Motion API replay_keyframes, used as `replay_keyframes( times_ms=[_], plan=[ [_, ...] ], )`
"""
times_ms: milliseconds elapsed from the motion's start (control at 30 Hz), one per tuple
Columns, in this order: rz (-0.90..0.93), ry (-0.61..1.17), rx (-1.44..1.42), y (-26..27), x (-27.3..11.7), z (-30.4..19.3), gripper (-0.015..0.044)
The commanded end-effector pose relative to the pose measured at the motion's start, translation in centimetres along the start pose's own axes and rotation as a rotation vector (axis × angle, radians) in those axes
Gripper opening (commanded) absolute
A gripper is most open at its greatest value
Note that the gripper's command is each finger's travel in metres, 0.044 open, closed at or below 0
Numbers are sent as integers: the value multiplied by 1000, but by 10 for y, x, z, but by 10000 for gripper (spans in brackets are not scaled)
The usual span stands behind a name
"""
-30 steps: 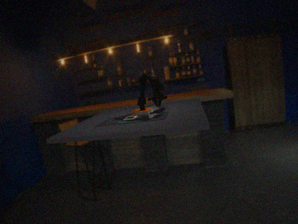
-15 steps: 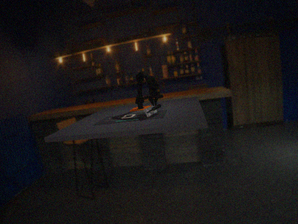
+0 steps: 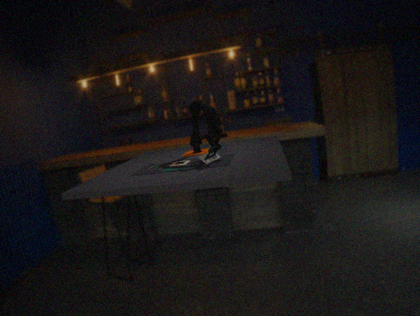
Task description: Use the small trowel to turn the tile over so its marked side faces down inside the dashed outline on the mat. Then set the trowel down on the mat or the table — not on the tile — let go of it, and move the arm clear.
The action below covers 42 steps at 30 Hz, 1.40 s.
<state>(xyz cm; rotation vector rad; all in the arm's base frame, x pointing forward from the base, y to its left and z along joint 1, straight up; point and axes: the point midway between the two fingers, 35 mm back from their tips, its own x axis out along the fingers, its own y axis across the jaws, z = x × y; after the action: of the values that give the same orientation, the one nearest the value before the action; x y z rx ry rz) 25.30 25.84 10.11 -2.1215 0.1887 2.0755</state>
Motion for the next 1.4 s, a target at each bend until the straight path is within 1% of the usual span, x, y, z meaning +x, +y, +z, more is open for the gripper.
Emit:
replay_keyframes(
  times_ms=[0, 133, 733, 1367],
  plan=[
    [0, 0, 0, 0, 0, 0, 100],
    [0, 0, 0, -2, -1, 0, 100],
    [-4, 5, 2, -53, -14, -4, 100],
    [-4, 3, -3, -98, -21, 0, 100]
  ],
)
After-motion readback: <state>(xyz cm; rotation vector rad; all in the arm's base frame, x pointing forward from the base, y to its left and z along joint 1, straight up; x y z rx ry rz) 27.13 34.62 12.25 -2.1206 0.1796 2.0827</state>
